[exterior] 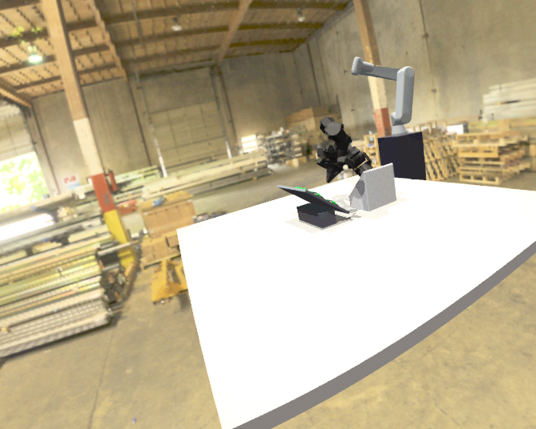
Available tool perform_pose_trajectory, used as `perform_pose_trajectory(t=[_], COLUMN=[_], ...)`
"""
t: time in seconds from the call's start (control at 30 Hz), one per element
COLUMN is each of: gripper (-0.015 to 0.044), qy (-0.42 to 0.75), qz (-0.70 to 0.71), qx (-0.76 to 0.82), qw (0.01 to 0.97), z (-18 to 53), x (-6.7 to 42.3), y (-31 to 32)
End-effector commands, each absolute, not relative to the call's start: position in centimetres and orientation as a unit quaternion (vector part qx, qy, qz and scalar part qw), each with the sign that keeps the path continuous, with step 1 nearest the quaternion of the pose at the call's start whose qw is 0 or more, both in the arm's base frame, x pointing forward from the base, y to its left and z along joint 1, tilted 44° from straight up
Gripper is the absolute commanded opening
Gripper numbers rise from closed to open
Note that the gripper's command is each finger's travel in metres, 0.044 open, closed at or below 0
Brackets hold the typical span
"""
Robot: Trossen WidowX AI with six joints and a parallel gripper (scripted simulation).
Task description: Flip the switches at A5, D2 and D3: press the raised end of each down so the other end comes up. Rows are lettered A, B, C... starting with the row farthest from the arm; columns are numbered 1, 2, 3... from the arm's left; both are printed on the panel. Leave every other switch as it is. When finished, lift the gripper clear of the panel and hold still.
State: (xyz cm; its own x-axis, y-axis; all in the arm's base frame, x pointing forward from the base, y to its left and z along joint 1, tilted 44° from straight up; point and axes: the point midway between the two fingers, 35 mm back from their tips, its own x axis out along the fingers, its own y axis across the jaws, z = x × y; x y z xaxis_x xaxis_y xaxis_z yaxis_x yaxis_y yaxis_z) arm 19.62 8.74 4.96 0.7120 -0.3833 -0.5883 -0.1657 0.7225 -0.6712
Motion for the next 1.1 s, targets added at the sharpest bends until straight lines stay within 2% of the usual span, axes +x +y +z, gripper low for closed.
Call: perform_pose_trajectory(t=[0.0,1.07], gripper=[0.0000,0.0000], qy=[0.364,0.350], qz=[-0.073,-0.069], qx=[-0.377,-0.379], qw=[0.849,0.854], z=[1.3,-1.5], x=[15.5,18.9], y=[6.0,3.7])
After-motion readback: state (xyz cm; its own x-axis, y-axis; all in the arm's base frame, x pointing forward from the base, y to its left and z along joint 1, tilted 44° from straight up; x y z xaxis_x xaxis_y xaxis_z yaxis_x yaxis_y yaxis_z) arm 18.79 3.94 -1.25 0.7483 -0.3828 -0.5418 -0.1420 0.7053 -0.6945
